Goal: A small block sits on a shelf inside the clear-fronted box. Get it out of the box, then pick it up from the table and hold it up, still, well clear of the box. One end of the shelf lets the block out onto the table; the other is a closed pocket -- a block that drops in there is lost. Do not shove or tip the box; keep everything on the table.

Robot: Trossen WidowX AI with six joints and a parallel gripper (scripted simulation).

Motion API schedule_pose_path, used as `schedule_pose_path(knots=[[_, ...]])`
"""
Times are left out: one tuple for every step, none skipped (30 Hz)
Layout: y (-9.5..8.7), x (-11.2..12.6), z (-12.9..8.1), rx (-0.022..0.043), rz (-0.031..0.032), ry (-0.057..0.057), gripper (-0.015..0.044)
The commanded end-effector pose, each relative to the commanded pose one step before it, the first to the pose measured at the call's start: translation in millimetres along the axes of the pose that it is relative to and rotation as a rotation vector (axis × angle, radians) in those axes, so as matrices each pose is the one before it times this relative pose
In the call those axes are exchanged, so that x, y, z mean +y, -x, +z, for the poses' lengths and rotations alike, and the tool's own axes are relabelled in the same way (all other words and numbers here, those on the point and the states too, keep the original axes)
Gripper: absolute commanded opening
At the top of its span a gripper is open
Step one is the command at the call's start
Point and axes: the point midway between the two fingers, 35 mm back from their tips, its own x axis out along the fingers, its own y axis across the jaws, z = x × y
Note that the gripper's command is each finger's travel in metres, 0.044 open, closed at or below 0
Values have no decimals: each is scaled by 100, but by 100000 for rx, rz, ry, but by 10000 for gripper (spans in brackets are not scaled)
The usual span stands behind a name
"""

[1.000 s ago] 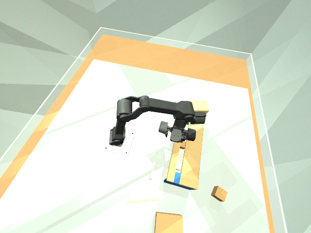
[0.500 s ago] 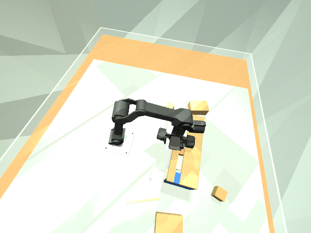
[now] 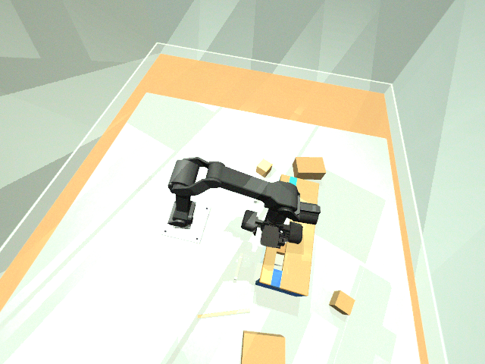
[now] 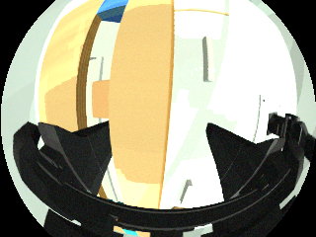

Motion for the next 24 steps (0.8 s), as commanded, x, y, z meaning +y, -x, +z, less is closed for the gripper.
schedule_pose_path(knots=[[-59, -84, 1262, -410, 753, -127, 400], [-52, 0, 255, -24, 1, 0, 400], [-52, 0, 256, -25, 1, 0, 400], [-53, 0, 258, -25, 1, 0, 400], [-53, 0, 259, -25, 1, 0, 400], [-53, 0, 261, -25, 1, 0, 400], [-53, 0, 262, -25, 1, 0, 400], [-54, 0, 263, -25, 1, 0, 400], [-54, 0, 263, -25, 1, 0, 400], [-53, 0, 262, -25, 1, 0, 400], [-53, 0, 263, -25, 1, 0, 400], [-54, 0, 265, -26, 1, 0, 400], [-54, 0, 267, -26, 1, 1, 400], [-54, 0, 268, -26, 1, 1, 400], [-55, 0, 269, -26, 1, 1, 400], [-54, 0, 269, -26, 1, 1, 400], [-54, 0, 268, -26, 1, 1, 400], [-54, 0, 269, -26, 1, 1, 400], [-55, 0, 271, -26, 1, 1, 400], [-55, 0, 272, -26, 1, 1, 400], [-55, 0, 274, -26, 1, 1, 400], [-55, 0, 275, -27, 1, 1, 400], [-56, 0, 277, -27, 1, 1, 400], [-56, 0, 277, -27, 1, 1, 400]])
